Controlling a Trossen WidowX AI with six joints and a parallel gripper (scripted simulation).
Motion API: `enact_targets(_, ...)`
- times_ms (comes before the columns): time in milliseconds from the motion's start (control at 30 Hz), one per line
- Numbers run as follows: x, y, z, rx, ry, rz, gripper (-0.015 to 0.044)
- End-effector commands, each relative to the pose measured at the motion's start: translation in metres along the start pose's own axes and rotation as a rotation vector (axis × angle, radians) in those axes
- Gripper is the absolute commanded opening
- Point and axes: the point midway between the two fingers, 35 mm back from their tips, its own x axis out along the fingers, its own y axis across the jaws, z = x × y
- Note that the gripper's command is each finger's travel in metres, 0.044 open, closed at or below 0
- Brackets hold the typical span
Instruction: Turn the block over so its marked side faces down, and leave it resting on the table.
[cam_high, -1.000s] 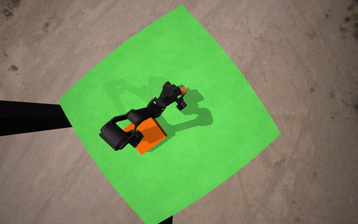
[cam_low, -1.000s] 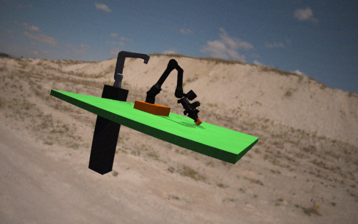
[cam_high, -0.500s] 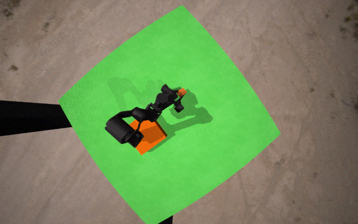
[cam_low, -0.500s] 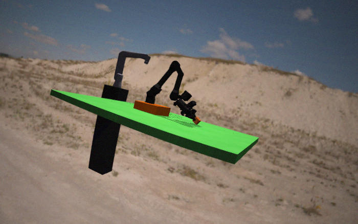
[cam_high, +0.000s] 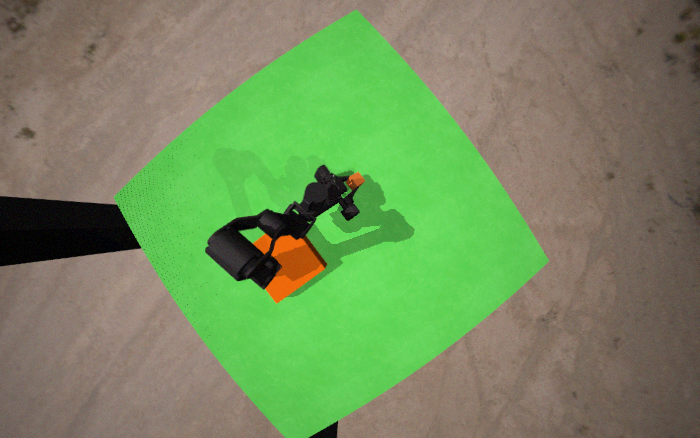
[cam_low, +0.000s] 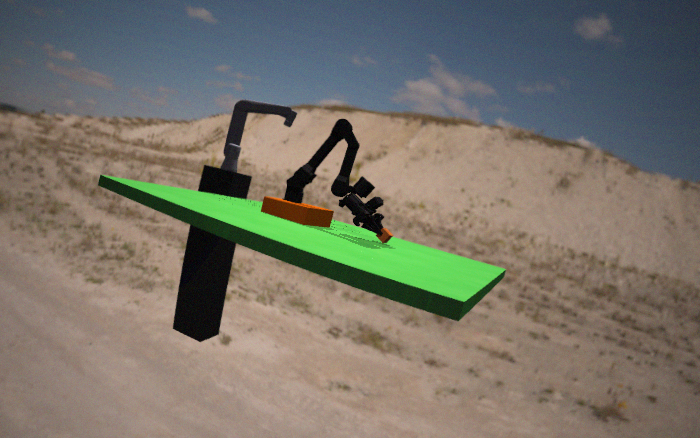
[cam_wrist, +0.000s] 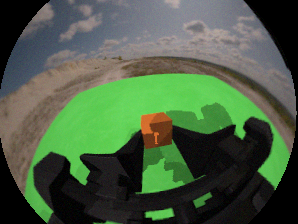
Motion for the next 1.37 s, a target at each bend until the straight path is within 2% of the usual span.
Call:
enact_targets(0, -0.0001, -0.0004, 0.0003, -0.004, -0.002, -0.003, 0.0105)
enact_targets(433, -0.0001, -0.0004, 0.0003, -0.004, -0.002, -0.003, 0.0440)
enact_targets(1333, -0.0001, -0.0004, 0.0003, -0.004, -0.002, -0.003, 0.0440)
